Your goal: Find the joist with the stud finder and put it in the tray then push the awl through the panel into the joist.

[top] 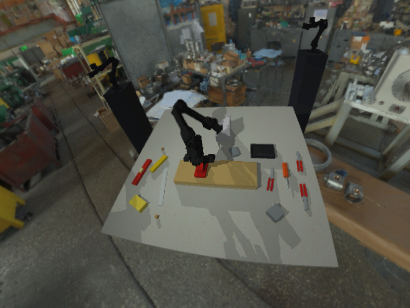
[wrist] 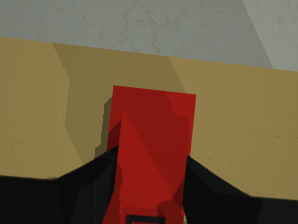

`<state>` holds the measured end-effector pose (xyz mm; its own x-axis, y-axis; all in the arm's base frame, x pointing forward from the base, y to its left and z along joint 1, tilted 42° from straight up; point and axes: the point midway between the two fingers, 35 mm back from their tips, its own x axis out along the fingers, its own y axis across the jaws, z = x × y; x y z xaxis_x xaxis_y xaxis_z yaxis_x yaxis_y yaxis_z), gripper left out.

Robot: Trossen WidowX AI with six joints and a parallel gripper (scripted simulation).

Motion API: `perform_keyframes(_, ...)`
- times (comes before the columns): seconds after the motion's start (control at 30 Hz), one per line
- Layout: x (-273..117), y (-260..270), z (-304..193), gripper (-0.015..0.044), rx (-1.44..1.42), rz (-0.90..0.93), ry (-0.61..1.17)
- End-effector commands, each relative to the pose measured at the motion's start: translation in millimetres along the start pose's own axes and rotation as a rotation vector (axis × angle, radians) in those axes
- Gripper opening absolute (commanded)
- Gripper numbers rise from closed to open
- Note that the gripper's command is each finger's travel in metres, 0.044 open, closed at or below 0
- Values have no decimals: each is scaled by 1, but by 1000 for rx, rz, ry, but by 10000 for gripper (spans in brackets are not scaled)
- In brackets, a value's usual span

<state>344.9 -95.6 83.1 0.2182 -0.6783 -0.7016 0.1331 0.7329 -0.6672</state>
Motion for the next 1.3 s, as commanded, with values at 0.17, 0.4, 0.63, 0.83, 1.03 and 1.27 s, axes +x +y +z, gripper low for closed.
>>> perform_keyframes(0.17, 0, 29, -1, 0, -2, 1, 0)
perform_keyframes(0.4, 0, 51, -1, 0, -1, 2, 0)
perform_keyframes(0.63, 0, 73, -1, 0, -1, 3, 0)
perform_keyframes(0.83, 0, 92, -1, 0, -1, 4, 0)
perform_keyframes(1.03, 0, 111, -1, 0, 0, 5, 0)
perform_keyframes(1.27, -1, 134, -2, 0, 0, 6, 0)
